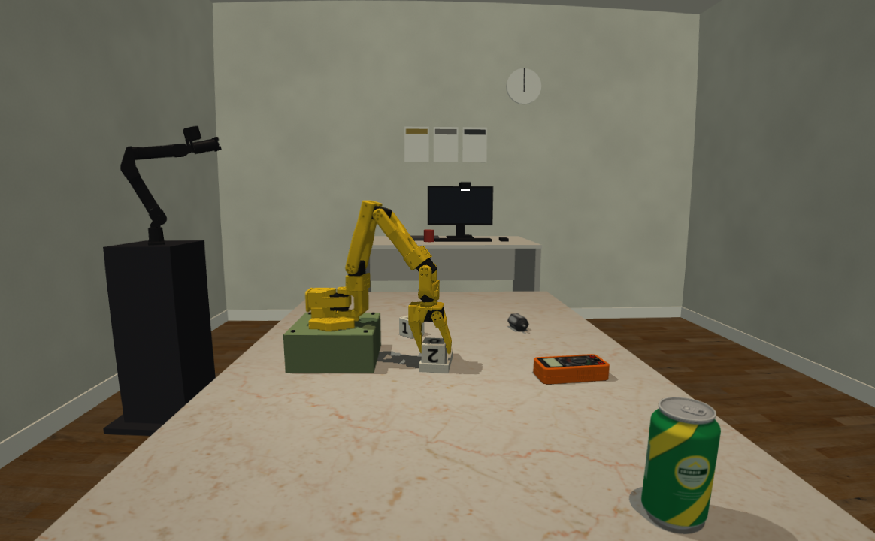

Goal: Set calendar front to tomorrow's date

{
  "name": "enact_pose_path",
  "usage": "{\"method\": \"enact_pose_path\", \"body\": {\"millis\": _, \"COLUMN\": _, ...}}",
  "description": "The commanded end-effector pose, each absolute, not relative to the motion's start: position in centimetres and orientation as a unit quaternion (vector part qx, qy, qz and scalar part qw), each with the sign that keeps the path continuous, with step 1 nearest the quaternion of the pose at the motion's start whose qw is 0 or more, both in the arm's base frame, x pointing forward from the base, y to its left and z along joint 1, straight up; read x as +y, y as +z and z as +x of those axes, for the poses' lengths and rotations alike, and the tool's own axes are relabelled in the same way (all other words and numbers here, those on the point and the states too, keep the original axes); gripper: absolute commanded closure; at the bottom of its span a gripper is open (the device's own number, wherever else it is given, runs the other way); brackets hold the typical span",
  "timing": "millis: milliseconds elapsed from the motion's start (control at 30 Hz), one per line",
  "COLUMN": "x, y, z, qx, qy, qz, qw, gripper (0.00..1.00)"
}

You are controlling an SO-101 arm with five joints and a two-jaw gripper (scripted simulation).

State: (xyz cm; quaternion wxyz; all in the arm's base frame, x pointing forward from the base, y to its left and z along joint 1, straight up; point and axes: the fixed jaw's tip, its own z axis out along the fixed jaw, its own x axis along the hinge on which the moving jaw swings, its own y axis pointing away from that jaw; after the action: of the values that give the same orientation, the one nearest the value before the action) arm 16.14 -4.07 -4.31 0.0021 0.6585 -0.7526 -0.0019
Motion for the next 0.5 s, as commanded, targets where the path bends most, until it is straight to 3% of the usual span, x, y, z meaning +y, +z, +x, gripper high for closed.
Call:
{"method": "enact_pose_path", "body": {"millis": 0, "x": -4.13, "y": -4.21, "z": 16.03, "qx": -0.752, "qy": -0.005, "qz": 0.659, "qw": 0.003, "gripper": 1.0}}
{"method": "enact_pose_path", "body": {"millis": 467, "x": -4.14, "y": -3.92, "z": 16.15, "qx": -0.752, "qy": -0.005, "qz": 0.659, "qw": 0.003, "gripper": 1.0}}
